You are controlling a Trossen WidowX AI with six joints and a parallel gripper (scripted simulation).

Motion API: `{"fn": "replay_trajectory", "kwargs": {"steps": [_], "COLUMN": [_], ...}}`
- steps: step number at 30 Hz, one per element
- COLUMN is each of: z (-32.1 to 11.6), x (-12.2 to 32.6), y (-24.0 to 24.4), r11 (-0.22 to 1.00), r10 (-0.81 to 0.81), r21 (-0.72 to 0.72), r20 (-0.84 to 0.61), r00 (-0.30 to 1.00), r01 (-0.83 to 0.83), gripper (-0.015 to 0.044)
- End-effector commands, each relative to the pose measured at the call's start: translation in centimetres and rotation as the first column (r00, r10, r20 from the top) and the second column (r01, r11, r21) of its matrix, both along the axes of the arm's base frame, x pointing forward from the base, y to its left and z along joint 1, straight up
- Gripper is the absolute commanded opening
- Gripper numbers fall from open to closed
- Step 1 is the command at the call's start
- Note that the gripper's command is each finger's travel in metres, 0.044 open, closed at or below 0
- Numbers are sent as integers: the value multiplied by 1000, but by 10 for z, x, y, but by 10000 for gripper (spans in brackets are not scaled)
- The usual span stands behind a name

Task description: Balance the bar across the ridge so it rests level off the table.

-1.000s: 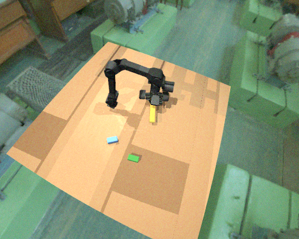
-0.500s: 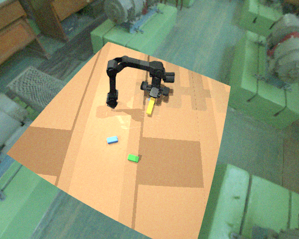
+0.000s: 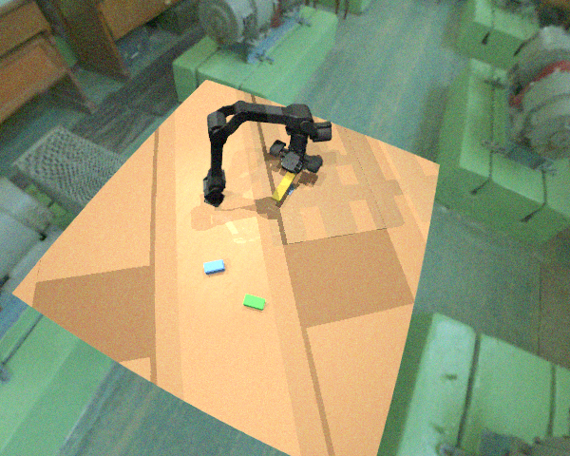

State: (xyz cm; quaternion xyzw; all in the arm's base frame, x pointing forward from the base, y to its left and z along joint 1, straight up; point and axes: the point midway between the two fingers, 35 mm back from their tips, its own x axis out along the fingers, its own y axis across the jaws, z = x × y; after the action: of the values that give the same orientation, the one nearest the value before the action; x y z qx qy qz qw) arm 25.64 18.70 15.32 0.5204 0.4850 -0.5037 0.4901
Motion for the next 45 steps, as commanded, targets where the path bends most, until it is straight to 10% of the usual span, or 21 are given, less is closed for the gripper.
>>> {"fn": "replay_trajectory", "kwargs": {"steps": [1,45], "z": [2,-41], "x": [-4,-2], "y": [13,18], "r11": [999,998], "r10": [-50,-70], "r21": [9,10], "r20": [1,0], "r00": [999,998], "r01": [50,70], "gripper": [0,0]}}
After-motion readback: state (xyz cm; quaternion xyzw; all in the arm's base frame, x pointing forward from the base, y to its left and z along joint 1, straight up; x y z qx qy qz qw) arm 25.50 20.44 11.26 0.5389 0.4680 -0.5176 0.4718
